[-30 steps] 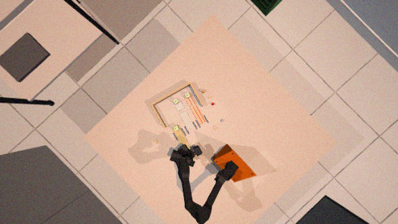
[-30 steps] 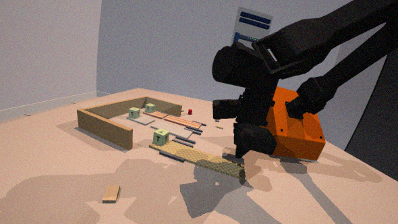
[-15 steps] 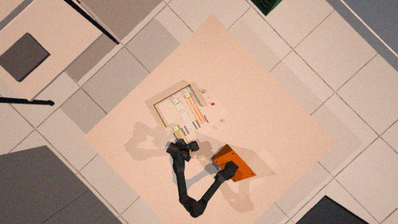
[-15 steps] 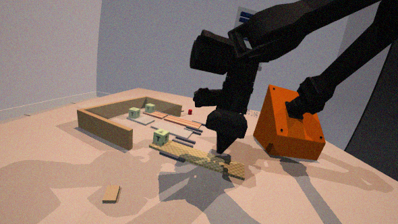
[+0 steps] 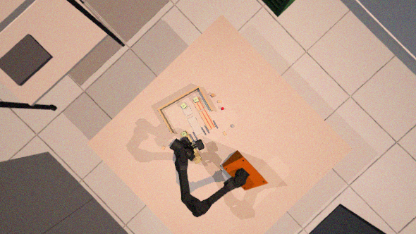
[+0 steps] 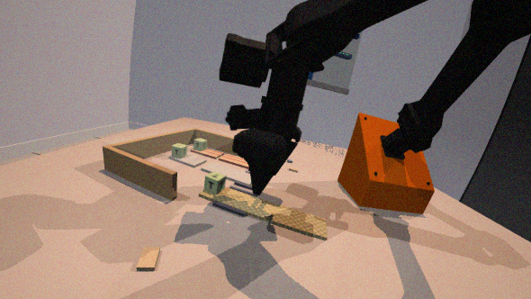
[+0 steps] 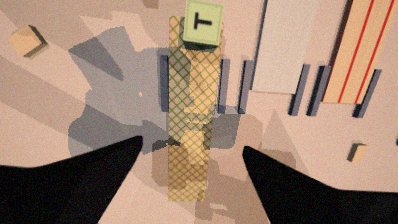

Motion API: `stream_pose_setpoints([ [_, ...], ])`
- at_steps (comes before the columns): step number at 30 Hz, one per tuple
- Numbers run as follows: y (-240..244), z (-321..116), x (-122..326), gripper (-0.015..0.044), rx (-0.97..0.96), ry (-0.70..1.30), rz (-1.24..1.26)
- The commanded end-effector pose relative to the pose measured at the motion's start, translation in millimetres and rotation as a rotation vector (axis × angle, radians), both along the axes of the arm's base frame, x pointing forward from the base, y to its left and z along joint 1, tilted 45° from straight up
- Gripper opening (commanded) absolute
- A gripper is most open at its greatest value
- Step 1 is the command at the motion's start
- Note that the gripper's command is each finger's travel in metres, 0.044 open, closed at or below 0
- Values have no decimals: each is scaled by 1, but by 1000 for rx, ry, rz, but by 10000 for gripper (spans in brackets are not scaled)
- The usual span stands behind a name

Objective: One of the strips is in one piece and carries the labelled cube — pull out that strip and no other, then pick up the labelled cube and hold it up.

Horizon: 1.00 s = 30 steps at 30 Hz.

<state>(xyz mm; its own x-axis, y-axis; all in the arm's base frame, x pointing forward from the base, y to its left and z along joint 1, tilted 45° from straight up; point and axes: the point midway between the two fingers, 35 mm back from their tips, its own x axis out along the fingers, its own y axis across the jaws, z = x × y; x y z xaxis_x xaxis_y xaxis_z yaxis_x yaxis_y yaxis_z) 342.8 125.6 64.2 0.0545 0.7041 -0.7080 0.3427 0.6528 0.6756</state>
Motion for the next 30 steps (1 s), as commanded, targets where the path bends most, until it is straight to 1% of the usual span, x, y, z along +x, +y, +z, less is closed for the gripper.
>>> stream_pose_setpoints([
  [1,-5,-1,14,440,4,-2,5],
  [25,-34,-9,96,440,2,-7,5],
  [30,-30,-13,96,309,2,-7,5],
])
